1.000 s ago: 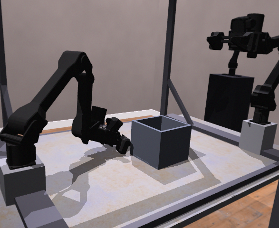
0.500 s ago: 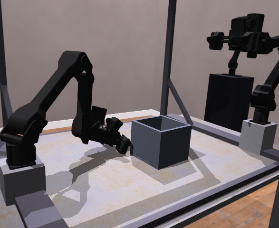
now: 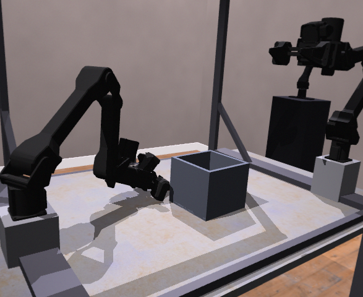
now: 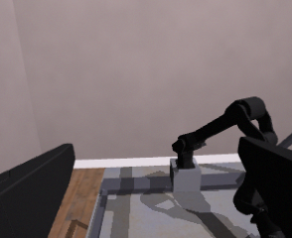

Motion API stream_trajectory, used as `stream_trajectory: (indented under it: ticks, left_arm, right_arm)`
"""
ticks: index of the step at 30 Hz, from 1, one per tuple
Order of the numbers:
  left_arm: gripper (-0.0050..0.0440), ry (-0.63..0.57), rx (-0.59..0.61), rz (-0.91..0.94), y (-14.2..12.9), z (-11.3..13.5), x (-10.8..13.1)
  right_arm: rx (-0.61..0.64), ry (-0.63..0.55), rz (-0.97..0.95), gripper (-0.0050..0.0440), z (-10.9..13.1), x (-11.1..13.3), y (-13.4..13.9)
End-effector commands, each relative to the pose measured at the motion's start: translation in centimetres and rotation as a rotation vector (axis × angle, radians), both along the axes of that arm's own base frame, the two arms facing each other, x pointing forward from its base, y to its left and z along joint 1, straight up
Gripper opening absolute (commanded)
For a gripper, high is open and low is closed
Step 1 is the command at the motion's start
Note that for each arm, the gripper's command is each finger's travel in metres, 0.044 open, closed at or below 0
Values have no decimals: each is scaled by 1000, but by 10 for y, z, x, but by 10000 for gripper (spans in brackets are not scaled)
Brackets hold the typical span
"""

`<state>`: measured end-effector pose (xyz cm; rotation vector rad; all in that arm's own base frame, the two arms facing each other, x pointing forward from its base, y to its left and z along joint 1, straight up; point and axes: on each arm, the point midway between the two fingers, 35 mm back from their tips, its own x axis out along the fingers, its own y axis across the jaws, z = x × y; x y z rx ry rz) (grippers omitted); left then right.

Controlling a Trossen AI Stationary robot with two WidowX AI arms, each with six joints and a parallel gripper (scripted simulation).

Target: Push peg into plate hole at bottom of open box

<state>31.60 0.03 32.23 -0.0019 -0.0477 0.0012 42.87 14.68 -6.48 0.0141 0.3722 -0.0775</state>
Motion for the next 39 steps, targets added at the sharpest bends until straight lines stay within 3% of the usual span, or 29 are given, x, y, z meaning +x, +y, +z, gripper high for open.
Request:
stream_trajectory:
  ticks: [1,16,17,39]
  left_arm:
    - [440,-1,2,-5,-1,-1,-1]
    - [440,-1,2,-5,-1,-1,-1]
    - [440,-1,2,-5,-1,-1,-1]
    - [440,-2,2,-5,-1,0,-1]
  right_arm:
    - [4,-8,6,65,2,3,3]
    - [4,-8,6,65,2,3,3]
    - [7,-22,5,65,14,3,4]
    - [-28,-21,2,65,44,2,4]
